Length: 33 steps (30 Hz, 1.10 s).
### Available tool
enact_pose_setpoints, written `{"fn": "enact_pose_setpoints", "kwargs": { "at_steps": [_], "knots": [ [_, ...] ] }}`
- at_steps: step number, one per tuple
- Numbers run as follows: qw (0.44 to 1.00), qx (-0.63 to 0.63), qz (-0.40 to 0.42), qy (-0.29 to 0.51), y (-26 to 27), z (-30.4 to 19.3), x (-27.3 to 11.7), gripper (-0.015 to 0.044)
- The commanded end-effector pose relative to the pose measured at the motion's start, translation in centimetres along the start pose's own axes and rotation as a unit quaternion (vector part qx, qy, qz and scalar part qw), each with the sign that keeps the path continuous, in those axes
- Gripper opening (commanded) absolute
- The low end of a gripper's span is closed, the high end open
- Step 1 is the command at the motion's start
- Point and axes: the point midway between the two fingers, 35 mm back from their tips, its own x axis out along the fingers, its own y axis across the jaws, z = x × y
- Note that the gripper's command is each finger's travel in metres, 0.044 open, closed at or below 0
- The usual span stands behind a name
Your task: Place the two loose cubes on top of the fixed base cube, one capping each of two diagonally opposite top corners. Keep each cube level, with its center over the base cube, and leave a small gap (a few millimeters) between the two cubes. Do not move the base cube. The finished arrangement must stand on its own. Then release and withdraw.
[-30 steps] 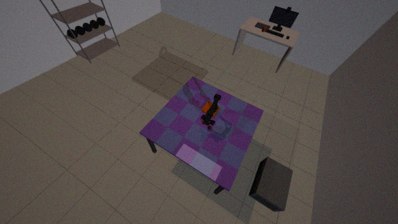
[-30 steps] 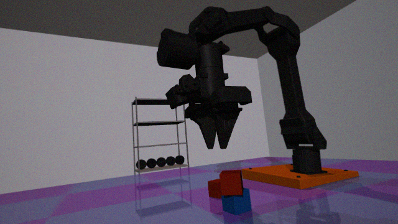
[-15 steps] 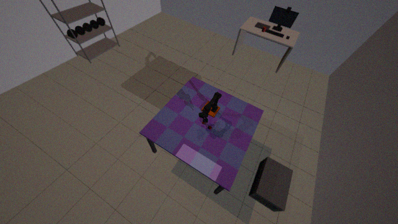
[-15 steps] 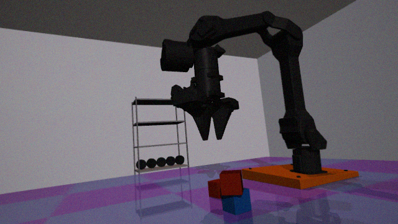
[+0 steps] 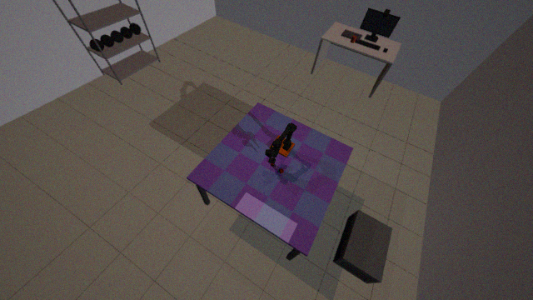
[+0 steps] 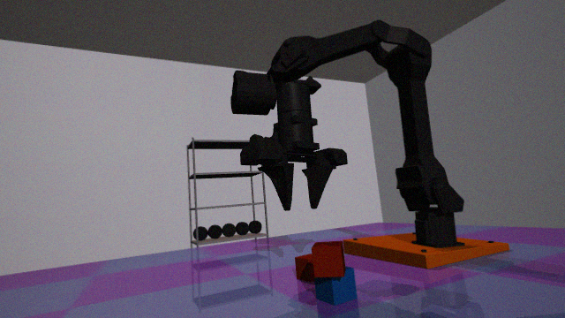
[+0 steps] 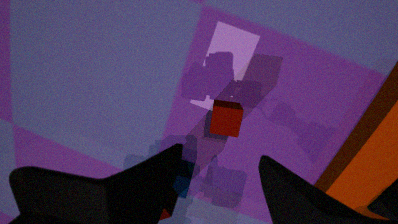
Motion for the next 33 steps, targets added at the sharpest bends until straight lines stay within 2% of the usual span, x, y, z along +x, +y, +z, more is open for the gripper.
{"fn": "enact_pose_setpoints", "kwargs": {
  "at_steps": [1, 33],
  "knots": [
    [1.0, 0.004, -0.012, 0.002, -0.5, -0.1, 3.1, 0.0265],
    [1.0, 0.004, -0.012, 0.002, -0.8, -0.1, 8.6, 0.0265]
  ]
}}
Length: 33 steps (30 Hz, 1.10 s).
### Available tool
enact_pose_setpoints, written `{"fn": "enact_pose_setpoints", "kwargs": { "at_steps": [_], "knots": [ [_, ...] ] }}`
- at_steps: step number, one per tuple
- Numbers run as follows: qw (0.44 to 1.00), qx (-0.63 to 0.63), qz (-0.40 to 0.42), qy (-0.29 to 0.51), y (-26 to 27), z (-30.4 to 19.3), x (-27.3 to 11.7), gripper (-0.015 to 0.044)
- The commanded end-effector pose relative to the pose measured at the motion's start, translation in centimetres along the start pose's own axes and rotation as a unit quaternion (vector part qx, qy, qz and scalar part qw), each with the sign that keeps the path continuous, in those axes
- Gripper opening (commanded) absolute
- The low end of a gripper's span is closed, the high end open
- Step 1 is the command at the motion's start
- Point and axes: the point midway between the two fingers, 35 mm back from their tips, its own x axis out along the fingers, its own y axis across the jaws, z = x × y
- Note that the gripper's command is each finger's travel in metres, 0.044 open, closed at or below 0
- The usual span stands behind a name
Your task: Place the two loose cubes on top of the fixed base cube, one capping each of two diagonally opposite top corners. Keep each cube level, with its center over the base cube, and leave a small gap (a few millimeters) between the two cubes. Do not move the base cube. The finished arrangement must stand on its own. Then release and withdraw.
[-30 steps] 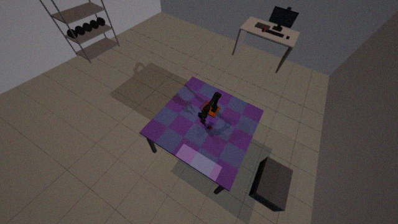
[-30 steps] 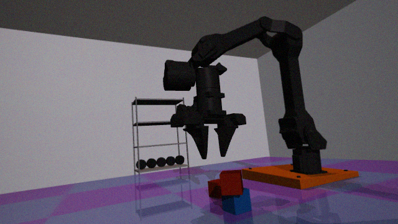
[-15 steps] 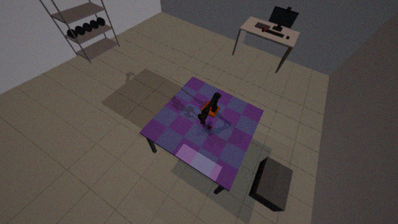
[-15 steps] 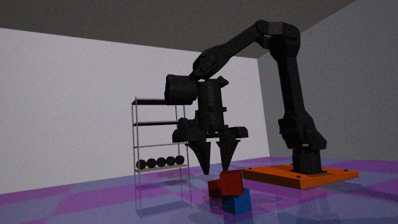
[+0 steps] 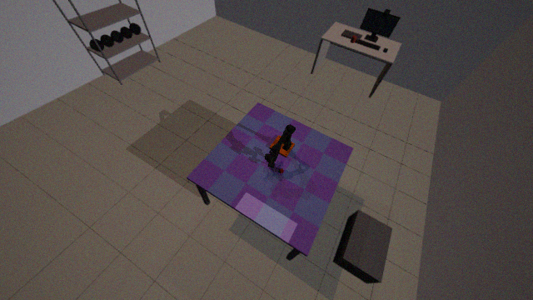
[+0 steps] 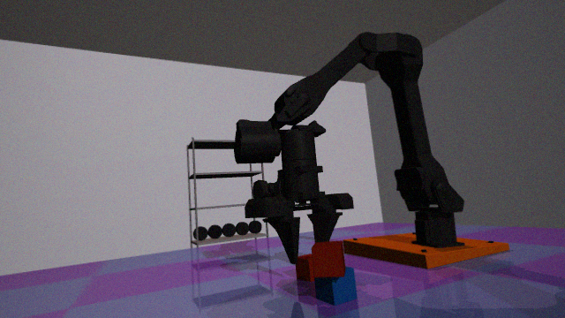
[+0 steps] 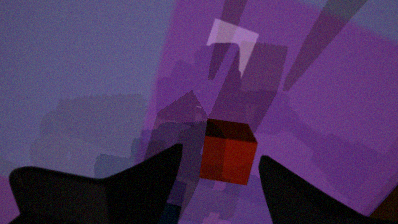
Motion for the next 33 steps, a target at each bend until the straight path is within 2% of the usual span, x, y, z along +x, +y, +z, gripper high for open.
{"fn": "enact_pose_setpoints", "kwargs": {
  "at_steps": [1, 4, 10, 16, 33],
  "knots": [
    [1.0, 0.003, -0.006, 0.0, -0.4, 0.0, 0.9, 0.0265],
    [1.0, 0.003, -0.006, 0.0, -0.4, -0.1, 1.1, 0.0265],
    [1.0, 0.003, -0.006, 0.0, -0.4, -0.1, 1.1, 0.0107],
    [1.0, 0.003, -0.006, 0.0, -0.3, 0.0, 0.7, 0.0105],
    [1.0, 0.003, -0.006, 0.0, 0.4, 0.2, -4.6, 0.0105]
  ]
}}
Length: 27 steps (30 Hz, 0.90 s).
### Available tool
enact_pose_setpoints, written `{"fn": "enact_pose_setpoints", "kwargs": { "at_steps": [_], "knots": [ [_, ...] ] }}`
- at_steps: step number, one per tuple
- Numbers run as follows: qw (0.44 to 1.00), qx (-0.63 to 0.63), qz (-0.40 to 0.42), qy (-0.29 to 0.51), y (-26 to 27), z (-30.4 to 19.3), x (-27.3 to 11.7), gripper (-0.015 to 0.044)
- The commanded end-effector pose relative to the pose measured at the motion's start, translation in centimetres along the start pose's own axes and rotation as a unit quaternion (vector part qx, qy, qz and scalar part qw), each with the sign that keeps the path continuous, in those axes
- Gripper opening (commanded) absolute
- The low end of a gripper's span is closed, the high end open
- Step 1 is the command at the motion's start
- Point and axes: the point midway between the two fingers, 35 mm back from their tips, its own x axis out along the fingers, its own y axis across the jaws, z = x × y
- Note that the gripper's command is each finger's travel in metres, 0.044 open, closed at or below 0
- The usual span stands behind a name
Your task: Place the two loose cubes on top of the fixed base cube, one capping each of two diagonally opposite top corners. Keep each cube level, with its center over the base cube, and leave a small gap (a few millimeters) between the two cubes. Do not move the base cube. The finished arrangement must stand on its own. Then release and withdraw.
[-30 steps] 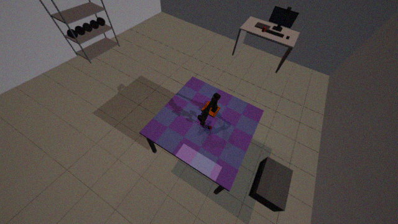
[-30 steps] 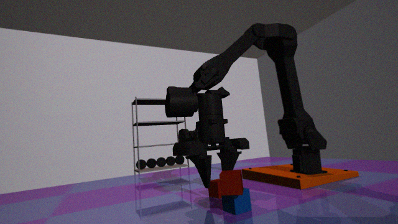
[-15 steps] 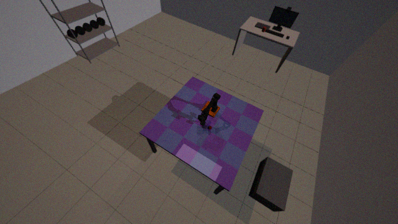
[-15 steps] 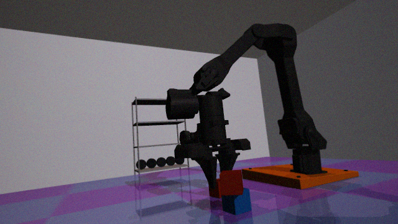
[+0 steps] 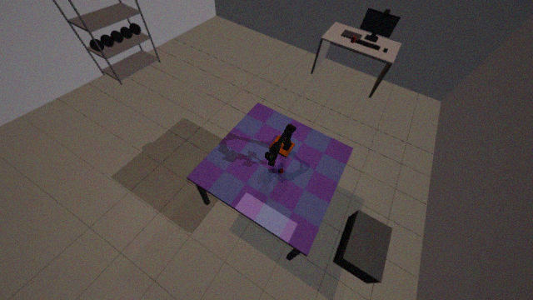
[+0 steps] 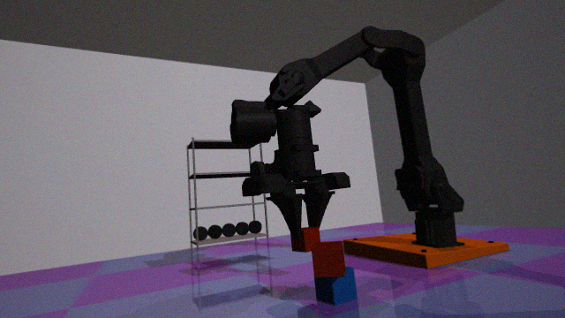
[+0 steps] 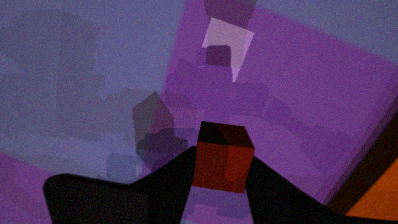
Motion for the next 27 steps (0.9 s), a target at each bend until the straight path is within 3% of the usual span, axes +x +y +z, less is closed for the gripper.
{"fn": "enact_pose_setpoints", "kwargs": {
  "at_steps": [1, 19, 27],
  "knots": [
    [1.0, 0.0, 0.005, -0.004, 0.2, 0.1, -1.5, 0.0105],
    [1.0, -0.003, 0.005, -0.004, -0.3, -0.1, -6.4, 0.0105],
    [0.989, -0.149, 0.005, -0.004, 0.3, -1.1, -6.3, 0.0105]
  ]
}}
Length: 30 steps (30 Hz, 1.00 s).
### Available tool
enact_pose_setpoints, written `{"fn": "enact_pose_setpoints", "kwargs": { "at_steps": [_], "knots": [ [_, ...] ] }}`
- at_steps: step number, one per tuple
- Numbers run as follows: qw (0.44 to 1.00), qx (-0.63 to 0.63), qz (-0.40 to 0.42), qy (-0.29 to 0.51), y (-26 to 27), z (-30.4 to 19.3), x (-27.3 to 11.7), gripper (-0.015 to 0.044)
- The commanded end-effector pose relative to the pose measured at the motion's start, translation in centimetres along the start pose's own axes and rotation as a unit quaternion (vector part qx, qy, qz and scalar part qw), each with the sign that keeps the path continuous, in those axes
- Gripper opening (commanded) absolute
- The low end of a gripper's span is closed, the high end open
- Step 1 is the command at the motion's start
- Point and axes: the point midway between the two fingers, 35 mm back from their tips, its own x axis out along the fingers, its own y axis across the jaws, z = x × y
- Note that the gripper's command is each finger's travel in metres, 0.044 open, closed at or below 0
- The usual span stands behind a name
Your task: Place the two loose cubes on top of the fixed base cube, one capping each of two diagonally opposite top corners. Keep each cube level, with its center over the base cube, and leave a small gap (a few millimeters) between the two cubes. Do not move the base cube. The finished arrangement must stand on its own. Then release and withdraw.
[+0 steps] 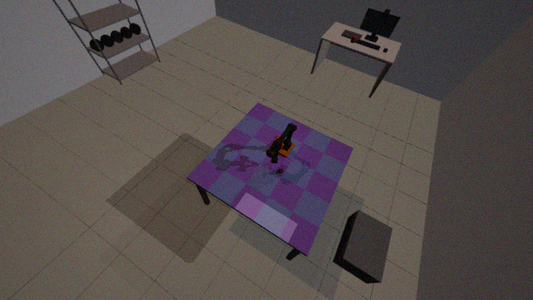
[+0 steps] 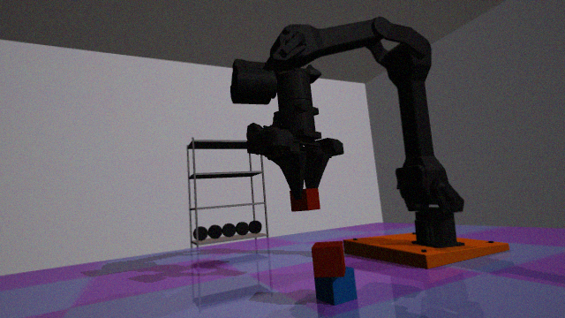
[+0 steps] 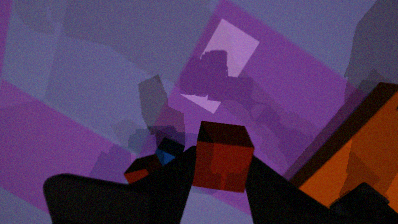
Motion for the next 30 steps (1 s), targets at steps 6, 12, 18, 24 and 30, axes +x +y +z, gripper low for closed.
{"fn": "enact_pose_setpoints", "kwargs": {
  "at_steps": [6, 12, 18, 24, 30],
  "knots": [
    [0.985, -0.17, 0.001, -0.003, 0.9, -1.0, -0.1, 0.0105],
    [0.958, -0.287, 0.001, -0.003, 1.5, -1.7, 0.0, 0.0105],
    [0.916, -0.4, 0.001, -0.003, 2.0, -2.5, 0.1, 0.0105],
    [0.862, -0.508, 0.002, -0.003, 2.5, -3.4, 0.2, 0.0105],
    [0.794, -0.608, 0.002, -0.003, 3.0, -4.2, 0.3, 0.0105]
  ]
}}
